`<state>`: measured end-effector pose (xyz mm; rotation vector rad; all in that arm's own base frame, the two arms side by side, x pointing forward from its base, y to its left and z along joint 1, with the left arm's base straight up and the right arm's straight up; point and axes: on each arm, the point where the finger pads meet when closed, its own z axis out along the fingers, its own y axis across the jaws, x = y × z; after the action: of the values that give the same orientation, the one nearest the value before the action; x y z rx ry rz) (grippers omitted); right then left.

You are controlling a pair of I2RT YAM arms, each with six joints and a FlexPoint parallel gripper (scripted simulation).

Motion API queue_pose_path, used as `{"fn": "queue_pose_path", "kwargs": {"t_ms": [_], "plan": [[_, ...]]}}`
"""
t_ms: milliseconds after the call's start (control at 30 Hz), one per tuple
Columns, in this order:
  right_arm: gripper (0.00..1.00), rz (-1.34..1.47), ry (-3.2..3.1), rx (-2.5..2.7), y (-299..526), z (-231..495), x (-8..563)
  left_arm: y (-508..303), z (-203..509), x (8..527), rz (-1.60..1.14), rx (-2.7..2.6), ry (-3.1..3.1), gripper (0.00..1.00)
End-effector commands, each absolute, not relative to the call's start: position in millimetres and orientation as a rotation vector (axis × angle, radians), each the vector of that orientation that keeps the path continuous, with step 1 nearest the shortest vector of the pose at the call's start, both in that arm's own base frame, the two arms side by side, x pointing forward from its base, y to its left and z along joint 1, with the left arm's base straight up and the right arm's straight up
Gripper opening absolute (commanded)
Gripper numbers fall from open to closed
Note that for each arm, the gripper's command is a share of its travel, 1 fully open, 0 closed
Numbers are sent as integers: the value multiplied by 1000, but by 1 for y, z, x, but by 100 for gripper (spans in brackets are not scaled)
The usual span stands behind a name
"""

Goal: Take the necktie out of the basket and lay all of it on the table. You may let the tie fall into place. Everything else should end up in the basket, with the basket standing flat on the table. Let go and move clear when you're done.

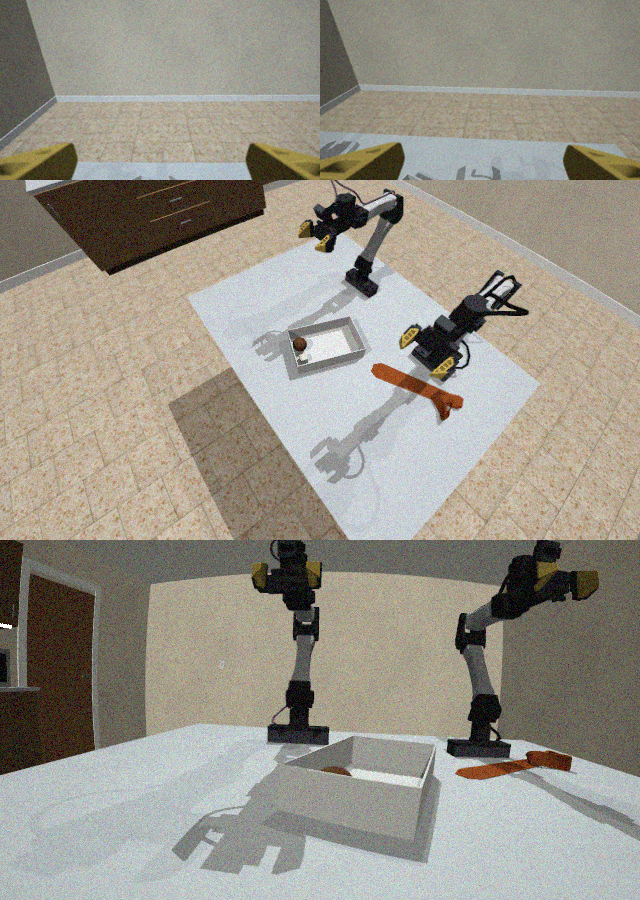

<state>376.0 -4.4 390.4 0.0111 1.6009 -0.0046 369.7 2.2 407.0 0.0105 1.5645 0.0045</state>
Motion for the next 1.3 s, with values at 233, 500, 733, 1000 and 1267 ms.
{"fn": "queue_pose_path", "kwargs": {"t_ms": [233,500,733,1000,1267], "plan": [[100,-5,1601,11,-4,390,376,1,402,372,12,18,1570,100],[100,-5,1601,11,-4,390,376,1,402,372,12,18,1570,100],[100,-5,1601,11,-4,390,376,1,402,372,12,18,1570,100],[100,-5,1601,11,-4,390,376,1,407,372,12,18,1570,100],[100,-5,1601,11,-4,390,376,1,425,372,12,18,1570,100]]}}
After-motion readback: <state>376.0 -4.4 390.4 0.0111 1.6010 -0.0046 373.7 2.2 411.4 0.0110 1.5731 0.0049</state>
